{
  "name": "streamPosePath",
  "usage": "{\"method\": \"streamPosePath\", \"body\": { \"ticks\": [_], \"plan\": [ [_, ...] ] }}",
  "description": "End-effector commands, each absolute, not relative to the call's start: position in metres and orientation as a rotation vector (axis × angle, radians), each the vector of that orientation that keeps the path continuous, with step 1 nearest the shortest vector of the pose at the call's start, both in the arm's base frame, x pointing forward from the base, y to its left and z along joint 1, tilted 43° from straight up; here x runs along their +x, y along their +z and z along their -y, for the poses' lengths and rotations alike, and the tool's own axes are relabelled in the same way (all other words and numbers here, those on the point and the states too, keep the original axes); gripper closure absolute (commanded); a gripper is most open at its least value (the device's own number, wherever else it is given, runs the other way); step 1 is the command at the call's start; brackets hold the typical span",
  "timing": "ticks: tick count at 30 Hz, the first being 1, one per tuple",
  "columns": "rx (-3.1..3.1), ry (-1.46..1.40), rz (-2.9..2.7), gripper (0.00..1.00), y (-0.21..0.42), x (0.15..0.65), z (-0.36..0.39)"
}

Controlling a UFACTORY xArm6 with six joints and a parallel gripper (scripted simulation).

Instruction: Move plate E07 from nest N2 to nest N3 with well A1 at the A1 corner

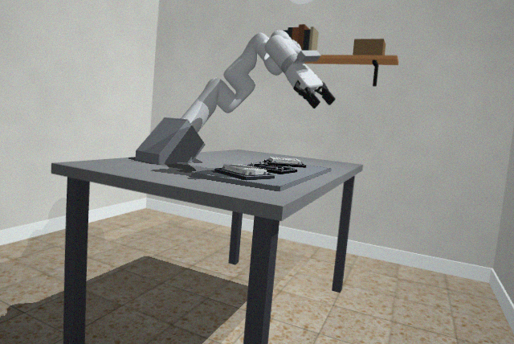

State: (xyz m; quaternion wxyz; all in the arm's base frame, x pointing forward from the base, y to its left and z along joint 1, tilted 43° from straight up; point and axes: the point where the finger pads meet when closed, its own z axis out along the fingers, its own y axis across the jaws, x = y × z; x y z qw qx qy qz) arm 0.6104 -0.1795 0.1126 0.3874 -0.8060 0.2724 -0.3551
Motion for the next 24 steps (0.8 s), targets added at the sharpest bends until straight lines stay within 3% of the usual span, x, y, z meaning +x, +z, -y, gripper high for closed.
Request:
{"method": "streamPosePath", "body": {
  "ticks": [1, 24],
  "plan": [
    [-2.051, -0.909, -0.693, 0.00, 0.115, 0.611, 0.181],
    [-2.098, -0.873, -0.559, 0.00, 0.131, 0.606, 0.151]
  ]
}}
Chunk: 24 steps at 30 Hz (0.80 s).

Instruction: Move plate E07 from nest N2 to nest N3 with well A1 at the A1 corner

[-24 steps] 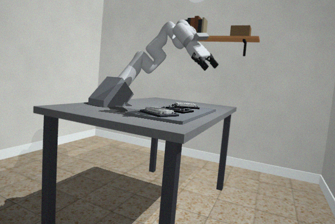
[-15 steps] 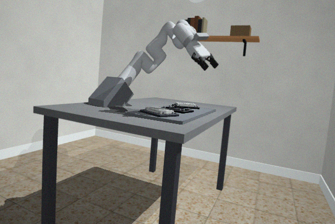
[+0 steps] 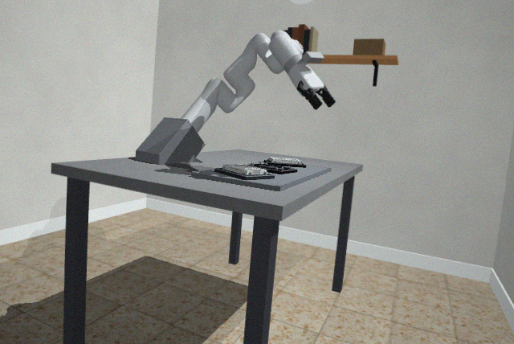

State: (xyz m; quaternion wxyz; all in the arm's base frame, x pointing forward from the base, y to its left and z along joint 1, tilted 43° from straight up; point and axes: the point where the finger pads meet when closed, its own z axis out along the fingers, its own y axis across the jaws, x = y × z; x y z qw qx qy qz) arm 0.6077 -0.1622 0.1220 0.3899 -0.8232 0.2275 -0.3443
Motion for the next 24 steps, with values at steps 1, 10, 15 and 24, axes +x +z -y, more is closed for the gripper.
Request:
{"method": "streamPosePath", "body": {
  "ticks": [1, 10, 15, 24],
  "plan": [
    [-2.098, -0.873, -0.559, 0.00, 0.133, 0.606, 0.146],
    [-2.141, -0.831, -0.426, 0.00, 0.147, 0.599, 0.117],
    [-2.140, -0.831, -0.426, 0.00, 0.155, 0.593, 0.098],
    [-2.178, -0.788, -0.291, 0.00, 0.171, 0.578, 0.058]
  ]
}}
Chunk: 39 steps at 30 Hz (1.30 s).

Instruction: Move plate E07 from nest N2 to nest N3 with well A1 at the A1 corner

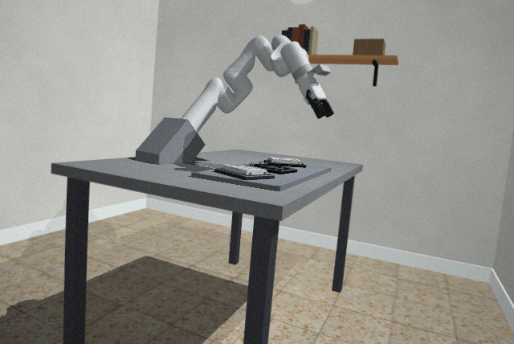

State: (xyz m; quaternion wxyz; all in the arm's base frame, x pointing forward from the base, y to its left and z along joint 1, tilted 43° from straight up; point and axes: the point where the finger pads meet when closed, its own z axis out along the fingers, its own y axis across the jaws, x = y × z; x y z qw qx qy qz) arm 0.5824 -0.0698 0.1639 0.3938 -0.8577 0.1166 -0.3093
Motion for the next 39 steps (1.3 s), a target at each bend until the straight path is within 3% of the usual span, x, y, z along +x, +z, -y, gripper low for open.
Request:
{"method": "streamPosePath", "body": {
  "ticks": [1, 39],
  "plan": [
    [-2.178, -0.788, -0.291, 0.00, 0.171, 0.577, 0.057],
    [-2.277, -0.610, 0.246, 0.00, 0.210, 0.492, -0.066]
  ]
}}
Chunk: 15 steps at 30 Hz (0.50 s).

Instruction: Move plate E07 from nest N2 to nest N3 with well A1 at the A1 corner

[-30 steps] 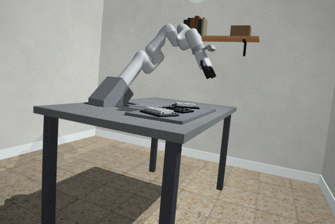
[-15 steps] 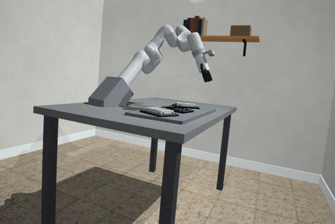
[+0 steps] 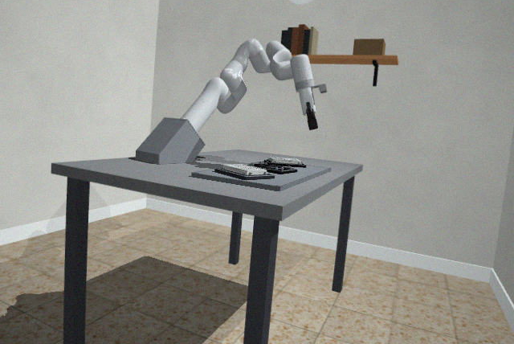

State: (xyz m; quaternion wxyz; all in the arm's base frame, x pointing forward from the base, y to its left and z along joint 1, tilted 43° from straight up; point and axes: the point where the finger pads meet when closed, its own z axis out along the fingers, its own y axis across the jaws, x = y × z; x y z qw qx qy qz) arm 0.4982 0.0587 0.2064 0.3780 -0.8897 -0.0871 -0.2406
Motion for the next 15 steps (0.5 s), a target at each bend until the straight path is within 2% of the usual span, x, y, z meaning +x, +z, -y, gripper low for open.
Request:
{"method": "streamPosePath", "body": {
  "ticks": [1, 15],
  "plan": [
    [-2.277, -0.610, 0.246, 0.00, 0.211, 0.488, -0.069],
    [-2.294, -0.553, 0.420, 0.00, 0.217, 0.446, -0.105]
  ]
}}
